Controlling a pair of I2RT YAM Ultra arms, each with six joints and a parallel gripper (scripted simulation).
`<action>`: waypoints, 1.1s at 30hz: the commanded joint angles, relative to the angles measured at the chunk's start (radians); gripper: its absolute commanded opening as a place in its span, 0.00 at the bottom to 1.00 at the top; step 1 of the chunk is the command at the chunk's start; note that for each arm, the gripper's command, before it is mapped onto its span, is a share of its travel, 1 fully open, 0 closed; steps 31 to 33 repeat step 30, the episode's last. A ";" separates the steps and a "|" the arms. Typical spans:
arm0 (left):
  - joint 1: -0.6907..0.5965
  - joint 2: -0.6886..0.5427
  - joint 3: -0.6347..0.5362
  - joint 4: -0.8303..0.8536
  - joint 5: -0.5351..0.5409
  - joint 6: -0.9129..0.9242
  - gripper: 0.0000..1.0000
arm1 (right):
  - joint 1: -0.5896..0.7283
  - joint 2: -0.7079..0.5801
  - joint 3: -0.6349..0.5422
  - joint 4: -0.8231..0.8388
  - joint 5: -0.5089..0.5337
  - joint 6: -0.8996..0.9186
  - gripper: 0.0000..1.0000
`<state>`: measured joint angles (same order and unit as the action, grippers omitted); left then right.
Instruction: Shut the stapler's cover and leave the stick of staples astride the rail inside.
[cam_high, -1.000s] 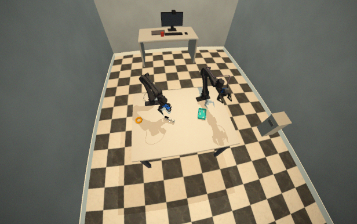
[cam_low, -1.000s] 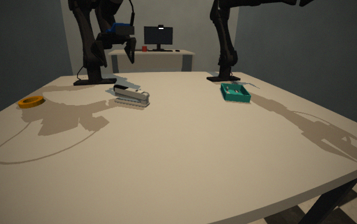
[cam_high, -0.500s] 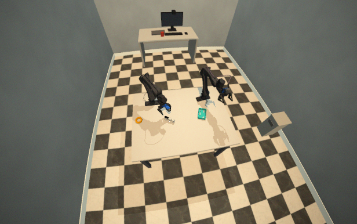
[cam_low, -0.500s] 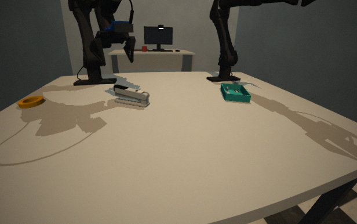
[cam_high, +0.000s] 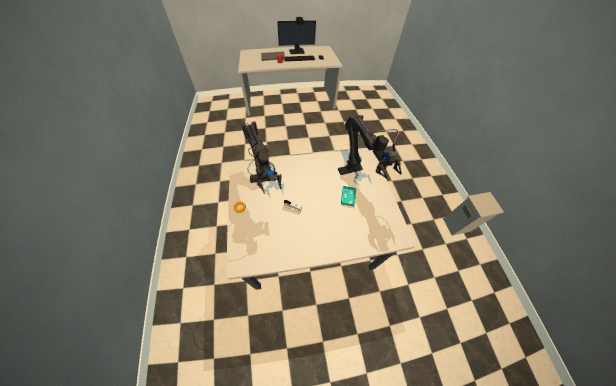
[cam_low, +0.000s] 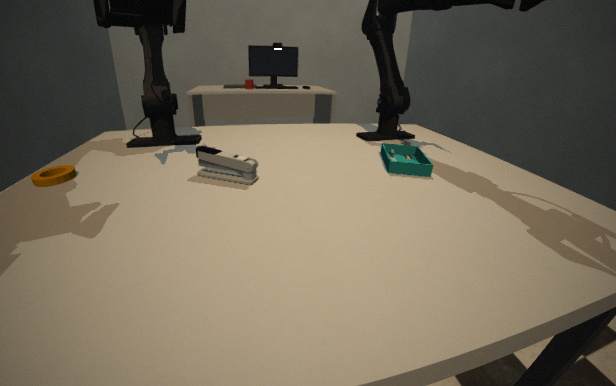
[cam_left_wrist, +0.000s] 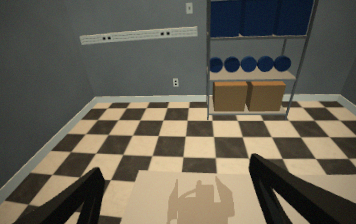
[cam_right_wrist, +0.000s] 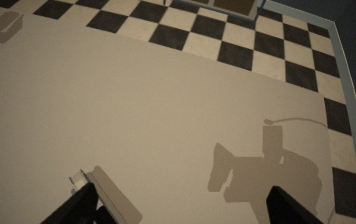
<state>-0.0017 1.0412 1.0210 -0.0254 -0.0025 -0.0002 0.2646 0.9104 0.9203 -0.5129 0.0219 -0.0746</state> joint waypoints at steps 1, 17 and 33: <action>0.002 0.001 0.029 0.030 0.002 0.000 1.00 | -0.072 -0.010 0.048 0.162 -0.032 0.004 1.00; 0.002 0.001 0.029 0.030 0.002 0.000 1.00 | -0.264 0.116 0.125 0.523 -0.023 0.081 1.00; 0.002 0.001 0.029 0.030 0.002 0.000 1.00 | -0.270 0.138 0.138 0.517 -0.022 0.074 1.00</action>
